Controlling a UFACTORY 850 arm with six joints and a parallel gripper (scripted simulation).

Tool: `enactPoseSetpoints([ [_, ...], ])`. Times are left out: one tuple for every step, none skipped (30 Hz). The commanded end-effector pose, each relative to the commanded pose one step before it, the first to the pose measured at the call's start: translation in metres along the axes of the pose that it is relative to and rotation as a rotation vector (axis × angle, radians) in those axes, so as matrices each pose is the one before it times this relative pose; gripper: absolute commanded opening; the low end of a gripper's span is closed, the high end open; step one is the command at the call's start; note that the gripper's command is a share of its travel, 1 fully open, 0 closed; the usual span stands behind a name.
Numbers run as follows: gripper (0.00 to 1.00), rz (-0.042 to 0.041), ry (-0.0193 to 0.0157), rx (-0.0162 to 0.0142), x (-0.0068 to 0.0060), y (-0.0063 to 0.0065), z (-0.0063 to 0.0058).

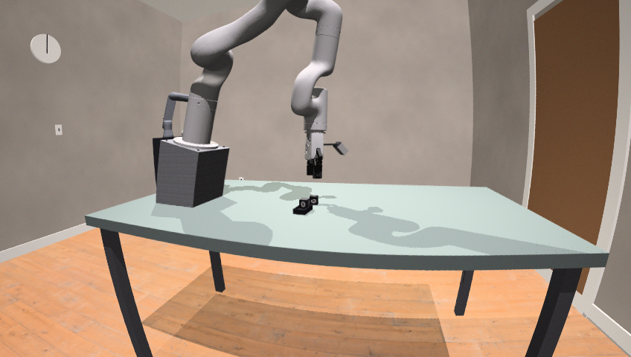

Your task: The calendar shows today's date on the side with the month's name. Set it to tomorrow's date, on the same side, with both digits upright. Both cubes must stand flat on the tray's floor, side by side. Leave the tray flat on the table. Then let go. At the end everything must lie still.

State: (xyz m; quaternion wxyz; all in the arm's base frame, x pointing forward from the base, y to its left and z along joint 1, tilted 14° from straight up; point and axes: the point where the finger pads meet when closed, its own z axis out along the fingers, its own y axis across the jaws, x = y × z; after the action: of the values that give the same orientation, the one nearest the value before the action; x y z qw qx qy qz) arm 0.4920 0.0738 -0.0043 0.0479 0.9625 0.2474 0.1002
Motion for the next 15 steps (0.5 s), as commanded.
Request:
enactPoseSetpoints([
  [1.0, 0.1684, 0.03832, 0.02259, 0.00072, 0.00014, 0.00082],
  [1.0, 0.01151, -0.00001, -0.00001, 0.00001, 0.0, 0.00008],
  [1.0, 0.0455, -0.00006, -0.00006, 0.00003, -0.00002, 0.00032],
  [1.0, 0.03816, -0.00005, -0.00005, 0.00003, -0.00002, 0.00027],
  [1.0, 0.03079, -0.00004, -0.00004, 0.00002, -0.00001, 0.00022],
  [1.0, 0.02363, -0.00003, -0.00003, 0.00002, -0.00001, 0.00017],
  [1.0, 0.01693, -0.00002, -0.00002, 0.00001, -0.00001, 0.00012],
  [1.0, 0.01095, -0.00001, -0.00002, 0.00001, -0.00001, 0.00008],
  [1.0, 0.00598, -0.00001, -0.00001, 0.0, 0.0, 0.00004],
  [1.0, 0.00233, 0.0, 0.0, 0.0, 0.0, 0.00002],
  [1.0, 0.0, 0.0, 0.0, 0.0, 0.0, 0.0],
  [1.0, 0.0, 0.0, 0.0, 0.0, 0.0, 0.0],
  [1.0, 0.00035, 0.0, 0.0, 0.0, 0.0, 0.0],
  [0.47, 0.0, 0.0, 0.0, 0.0, 0.0, 0.0],
  [0.47, 0.0, 0.0, 0.0, 0.0, 0.0, 0.0],
])
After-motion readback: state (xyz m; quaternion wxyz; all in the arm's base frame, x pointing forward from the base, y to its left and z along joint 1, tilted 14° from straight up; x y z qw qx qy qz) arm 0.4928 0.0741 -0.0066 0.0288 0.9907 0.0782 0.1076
